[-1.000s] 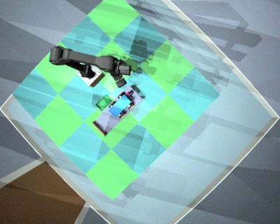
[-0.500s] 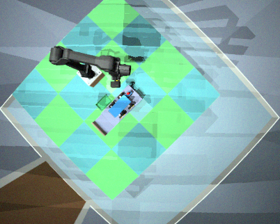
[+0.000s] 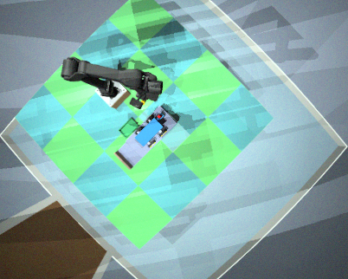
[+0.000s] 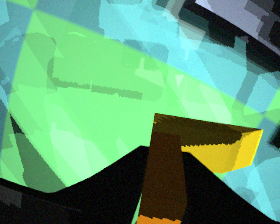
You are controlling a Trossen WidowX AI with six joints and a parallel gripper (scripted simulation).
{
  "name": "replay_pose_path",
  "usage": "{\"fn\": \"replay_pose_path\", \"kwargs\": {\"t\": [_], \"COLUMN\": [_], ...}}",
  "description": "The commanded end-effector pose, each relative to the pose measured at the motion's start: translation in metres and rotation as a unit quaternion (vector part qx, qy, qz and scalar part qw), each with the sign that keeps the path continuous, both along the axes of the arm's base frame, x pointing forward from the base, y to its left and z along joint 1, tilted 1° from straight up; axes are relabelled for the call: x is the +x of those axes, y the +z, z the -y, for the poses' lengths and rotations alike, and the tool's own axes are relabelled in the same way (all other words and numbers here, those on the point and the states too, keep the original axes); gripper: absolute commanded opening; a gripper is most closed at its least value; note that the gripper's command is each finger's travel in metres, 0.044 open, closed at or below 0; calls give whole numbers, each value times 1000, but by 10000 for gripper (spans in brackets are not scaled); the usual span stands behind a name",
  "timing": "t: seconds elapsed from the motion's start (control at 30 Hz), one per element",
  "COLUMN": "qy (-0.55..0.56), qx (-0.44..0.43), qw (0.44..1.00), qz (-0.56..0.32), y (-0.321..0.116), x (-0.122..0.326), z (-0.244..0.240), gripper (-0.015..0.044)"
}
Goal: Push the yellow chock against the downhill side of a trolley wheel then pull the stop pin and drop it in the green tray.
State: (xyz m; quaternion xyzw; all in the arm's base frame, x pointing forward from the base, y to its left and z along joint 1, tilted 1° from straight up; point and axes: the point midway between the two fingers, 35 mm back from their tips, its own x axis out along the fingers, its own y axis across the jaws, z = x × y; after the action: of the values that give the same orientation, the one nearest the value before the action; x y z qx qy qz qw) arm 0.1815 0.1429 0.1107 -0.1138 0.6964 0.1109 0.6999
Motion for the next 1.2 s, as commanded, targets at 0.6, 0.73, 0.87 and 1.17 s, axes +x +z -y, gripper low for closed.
{"fn": "replay_pose_path", "kwargs": {"t": [0.6, 0.73, 0.87, 1.17], "qy": [-364, -427, -488, -616], "qx": [2, 3, 3, 4], "qw": [931, 904, 873, 788], "qz": [0, 0, 0, 0], "y": [0, 0, 0, 0], "x": [0, 0, 0, 0], "z": [0, 0, 0, 0], "gripper": [0, 0, 0, 0]}}
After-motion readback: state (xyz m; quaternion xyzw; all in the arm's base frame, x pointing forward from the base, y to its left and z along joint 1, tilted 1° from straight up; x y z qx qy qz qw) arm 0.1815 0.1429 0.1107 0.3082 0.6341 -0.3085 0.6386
